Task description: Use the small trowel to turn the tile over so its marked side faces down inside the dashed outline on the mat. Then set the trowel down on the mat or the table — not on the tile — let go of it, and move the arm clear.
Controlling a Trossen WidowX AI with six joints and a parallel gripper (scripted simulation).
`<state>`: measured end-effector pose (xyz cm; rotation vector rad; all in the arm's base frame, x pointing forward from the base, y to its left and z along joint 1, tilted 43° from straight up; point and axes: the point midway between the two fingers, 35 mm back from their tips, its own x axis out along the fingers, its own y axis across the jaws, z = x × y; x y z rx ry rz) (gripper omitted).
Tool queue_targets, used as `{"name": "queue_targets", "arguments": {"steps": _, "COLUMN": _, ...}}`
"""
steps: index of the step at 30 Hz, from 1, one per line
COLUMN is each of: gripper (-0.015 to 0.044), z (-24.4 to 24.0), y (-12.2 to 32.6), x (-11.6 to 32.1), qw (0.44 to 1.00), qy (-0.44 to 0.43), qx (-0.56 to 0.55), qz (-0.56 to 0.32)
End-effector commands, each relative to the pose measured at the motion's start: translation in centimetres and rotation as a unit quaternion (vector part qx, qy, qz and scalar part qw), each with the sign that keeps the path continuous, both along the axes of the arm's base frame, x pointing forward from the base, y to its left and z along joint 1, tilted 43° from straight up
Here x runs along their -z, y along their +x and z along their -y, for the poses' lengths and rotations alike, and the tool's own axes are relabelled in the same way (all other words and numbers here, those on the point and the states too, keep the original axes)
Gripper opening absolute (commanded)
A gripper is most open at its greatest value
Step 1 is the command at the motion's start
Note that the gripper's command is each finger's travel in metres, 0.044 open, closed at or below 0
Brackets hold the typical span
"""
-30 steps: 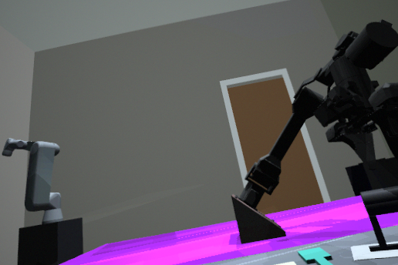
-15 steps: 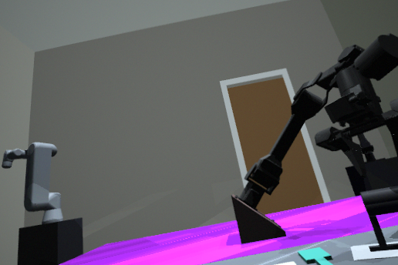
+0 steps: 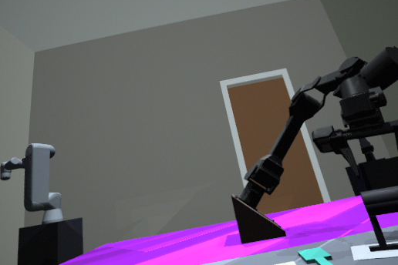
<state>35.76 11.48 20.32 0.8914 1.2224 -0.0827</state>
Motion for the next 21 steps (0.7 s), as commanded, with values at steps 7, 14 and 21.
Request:
{"name": "queue_targets", "arguments": {"steps": 7, "gripper": 0.03, "z": -0.9, "y": -0.6, "x": 0.6, "qw": 0.988, "qy": -0.076, "qx": -0.102, "qz": 0.083}}
{"name": "queue_targets", "arguments": {"steps": 14, "gripper": 0.03, "z": -1.4, "y": -1.0, "x": 0.9, "qw": 0.963, "qy": -0.139, "qx": -0.179, "qz": 0.145}}
{"name": "queue_targets", "arguments": {"steps": 21, "gripper": 0.03, "z": -1.8, "y": -1.4, "x": 1.1, "qw": 0.924, "qy": -0.204, "qx": -0.252, "qz": 0.203}}
